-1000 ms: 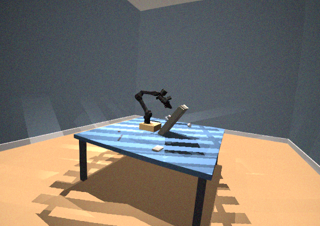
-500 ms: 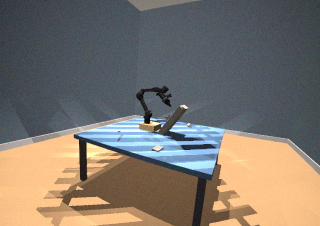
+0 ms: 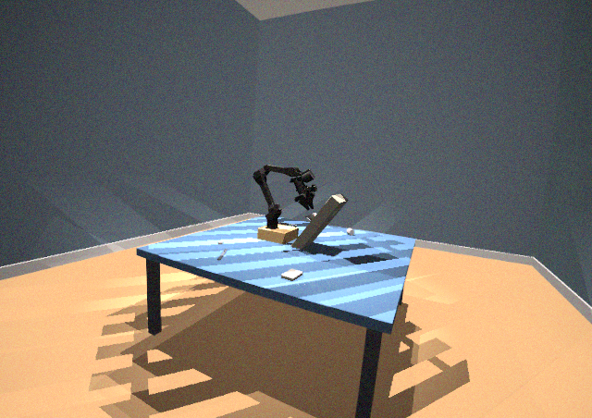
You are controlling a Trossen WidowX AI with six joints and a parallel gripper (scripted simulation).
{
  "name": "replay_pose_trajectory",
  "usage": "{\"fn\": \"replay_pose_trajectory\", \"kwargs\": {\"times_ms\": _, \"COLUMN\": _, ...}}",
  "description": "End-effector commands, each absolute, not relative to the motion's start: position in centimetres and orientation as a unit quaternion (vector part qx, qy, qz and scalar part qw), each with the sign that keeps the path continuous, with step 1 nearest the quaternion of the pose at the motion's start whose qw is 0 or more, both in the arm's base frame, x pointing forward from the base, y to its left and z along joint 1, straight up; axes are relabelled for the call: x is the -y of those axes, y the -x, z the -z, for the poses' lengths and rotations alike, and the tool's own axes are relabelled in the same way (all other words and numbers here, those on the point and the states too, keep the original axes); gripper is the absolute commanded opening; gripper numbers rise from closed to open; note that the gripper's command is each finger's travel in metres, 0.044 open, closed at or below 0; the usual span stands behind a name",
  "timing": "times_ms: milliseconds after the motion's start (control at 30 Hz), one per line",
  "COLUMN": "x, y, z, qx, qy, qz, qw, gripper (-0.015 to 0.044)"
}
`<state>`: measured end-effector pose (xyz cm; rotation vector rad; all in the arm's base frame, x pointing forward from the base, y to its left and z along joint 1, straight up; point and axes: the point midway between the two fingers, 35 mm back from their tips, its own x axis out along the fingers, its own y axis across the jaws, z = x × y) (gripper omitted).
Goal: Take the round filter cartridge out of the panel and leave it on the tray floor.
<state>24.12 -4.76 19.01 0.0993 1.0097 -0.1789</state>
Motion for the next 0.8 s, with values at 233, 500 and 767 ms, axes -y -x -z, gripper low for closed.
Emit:
{"fn": "replay_pose_trajectory", "kwargs": {"times_ms": 233, "x": 5.0, "y": -25.1, "z": -17.3, "qx": -0.486, "qy": -0.052, "qz": 0.091, "qw": 0.867, "gripper": 0.0305}}
{"fn": "replay_pose_trajectory", "kwargs": {"times_ms": 500, "x": 5.2, "y": -25.7, "z": -16.1, "qx": -0.486, "qy": -0.051, "qz": 0.091, "qw": 0.868, "gripper": 0.0305}}
{"fn": "replay_pose_trajectory", "kwargs": {"times_ms": 767, "x": 5.3, "y": -26.2, "z": -15.0, "qx": -0.486, "qy": -0.051, "qz": 0.091, "qw": 0.868, "gripper": 0.0305}}
